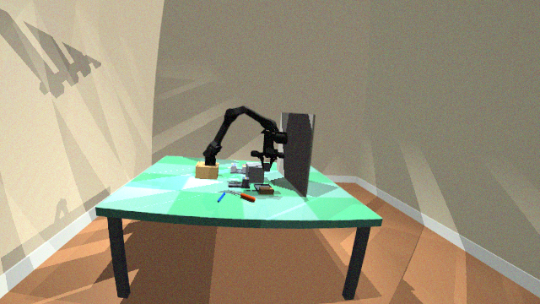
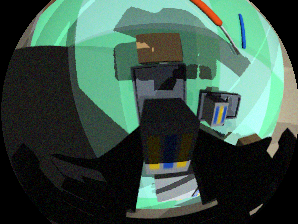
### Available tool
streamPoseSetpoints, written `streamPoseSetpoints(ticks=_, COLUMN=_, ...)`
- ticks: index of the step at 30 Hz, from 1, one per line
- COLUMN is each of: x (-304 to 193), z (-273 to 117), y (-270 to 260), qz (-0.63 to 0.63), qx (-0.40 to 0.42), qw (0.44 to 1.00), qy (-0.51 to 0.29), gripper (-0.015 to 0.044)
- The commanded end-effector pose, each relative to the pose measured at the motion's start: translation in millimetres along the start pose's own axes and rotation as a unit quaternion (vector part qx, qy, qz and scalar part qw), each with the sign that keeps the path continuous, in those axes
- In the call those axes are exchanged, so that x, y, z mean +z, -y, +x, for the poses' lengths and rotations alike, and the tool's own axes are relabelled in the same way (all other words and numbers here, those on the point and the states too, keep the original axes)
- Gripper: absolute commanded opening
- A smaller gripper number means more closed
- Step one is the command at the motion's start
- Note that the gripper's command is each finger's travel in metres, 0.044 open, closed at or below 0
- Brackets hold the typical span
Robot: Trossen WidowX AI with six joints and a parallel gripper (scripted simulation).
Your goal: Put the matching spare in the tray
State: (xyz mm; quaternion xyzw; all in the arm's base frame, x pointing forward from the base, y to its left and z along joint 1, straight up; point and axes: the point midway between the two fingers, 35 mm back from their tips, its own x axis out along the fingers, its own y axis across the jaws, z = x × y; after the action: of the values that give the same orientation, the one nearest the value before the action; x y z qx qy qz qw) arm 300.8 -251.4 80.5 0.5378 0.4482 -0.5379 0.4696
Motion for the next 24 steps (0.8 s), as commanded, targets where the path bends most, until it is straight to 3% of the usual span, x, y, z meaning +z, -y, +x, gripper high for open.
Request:
streamPoseSetpoints(ticks=1, x=0, z=4, y=0, qz=0.003, qx=0.001, qw=1.0, qy=-0.001, gripper=0.0)
streamPoseSetpoints(ticks=24, x=0, z=27, y=-1, qz=0.003, qx=0.001, qw=1.0, qy=-0.001, gripper=0.0)
